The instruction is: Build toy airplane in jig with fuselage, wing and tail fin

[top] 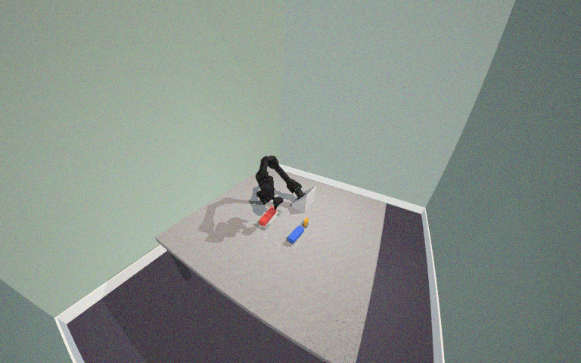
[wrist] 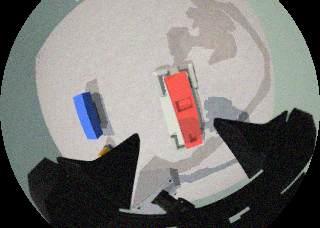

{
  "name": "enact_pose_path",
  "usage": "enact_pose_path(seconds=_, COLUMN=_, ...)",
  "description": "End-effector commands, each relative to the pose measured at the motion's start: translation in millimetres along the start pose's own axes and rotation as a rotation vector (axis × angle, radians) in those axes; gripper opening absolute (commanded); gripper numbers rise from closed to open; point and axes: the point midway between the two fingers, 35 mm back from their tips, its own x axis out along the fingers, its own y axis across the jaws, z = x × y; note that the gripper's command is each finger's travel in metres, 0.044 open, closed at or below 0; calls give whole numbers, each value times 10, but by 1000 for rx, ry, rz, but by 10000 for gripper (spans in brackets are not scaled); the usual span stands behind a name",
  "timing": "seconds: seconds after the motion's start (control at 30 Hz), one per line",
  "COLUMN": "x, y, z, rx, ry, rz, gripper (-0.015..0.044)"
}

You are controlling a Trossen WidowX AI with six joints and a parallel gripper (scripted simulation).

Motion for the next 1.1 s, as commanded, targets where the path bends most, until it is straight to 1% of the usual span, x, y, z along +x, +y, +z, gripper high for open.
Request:
enact_pose_path(seconds=0.0, x=19, y=582, z=141, rx=-16, ry=8, rz=25, gripper=440)
enact_pose_path(seconds=0.2, x=101, y=1473, z=237, rx=-12, ry=13, rz=6, gripper=440)
enact_pose_path(seconds=0.33, x=212, y=2058, z=171, rx=-7, ry=12, rz=-14, gripper=440)
enact_pose_path(seconds=0.4, x=258, y=2241, z=129, rx=-5, ry=12, rz=-22, gripper=440)
enact_pose_path(seconds=0.63, x=272, y=2289, z=116, rx=-5, ry=11, rz=-24, gripper=440)
enact_pose_path(seconds=0.67, x=300, y=2289, z=117, rx=-5, ry=11, rz=-24, gripper=440)
enact_pose_path(seconds=0.77, x=595, y=2280, z=115, rx=-4, ry=11, rz=-25, gripper=440)
enact_pose_path(seconds=1.0, x=635, y=2278, z=113, rx=-4, ry=11, rz=-26, gripper=440)
enact_pose_path(seconds=1.07, x=725, y=2275, z=113, rx=-4, ry=11, rz=-26, gripper=440)
